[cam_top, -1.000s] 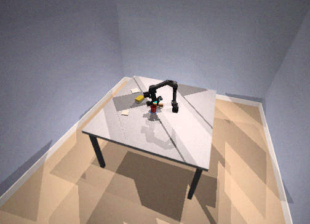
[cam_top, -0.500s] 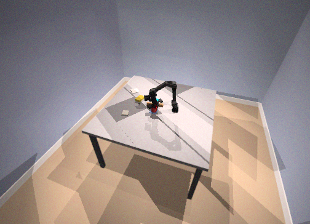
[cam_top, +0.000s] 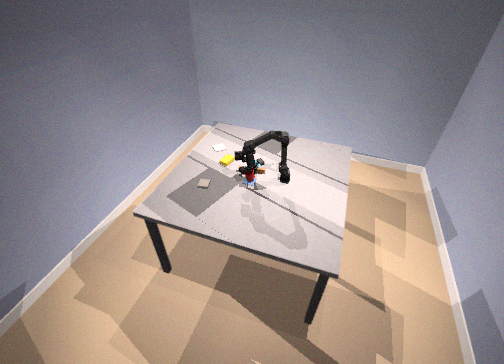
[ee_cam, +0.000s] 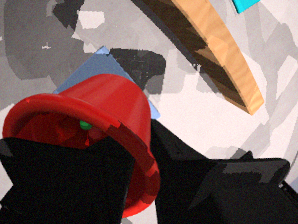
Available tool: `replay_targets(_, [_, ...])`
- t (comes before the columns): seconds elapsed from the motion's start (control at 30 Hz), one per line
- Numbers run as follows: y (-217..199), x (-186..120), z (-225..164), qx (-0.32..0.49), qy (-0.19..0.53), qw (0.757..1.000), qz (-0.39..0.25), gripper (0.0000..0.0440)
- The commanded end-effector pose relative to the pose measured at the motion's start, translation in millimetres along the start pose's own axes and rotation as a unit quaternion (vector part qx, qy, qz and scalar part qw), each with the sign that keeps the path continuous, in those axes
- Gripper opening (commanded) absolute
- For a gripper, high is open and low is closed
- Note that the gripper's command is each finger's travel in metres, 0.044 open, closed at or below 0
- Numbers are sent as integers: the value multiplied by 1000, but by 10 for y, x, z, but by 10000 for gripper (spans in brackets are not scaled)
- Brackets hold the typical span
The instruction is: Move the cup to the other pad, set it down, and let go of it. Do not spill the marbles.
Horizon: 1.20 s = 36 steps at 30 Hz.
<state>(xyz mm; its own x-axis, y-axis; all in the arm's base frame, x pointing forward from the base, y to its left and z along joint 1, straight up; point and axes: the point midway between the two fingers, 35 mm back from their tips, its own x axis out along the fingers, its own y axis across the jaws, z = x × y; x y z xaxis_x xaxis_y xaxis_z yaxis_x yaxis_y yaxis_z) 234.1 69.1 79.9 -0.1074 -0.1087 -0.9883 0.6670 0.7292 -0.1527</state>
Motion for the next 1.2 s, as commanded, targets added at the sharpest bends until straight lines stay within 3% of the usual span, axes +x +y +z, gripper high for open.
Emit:
replay_targets(0.0, [-10, -124, 23, 14, -3, 1000, 16, 0])
replay_targets(0.57, [-132, -680, 308, 93, -27, 992, 77, 0])
replay_targets(1.17, [-350, -837, 878, 170, -71, 976, 119, 0])
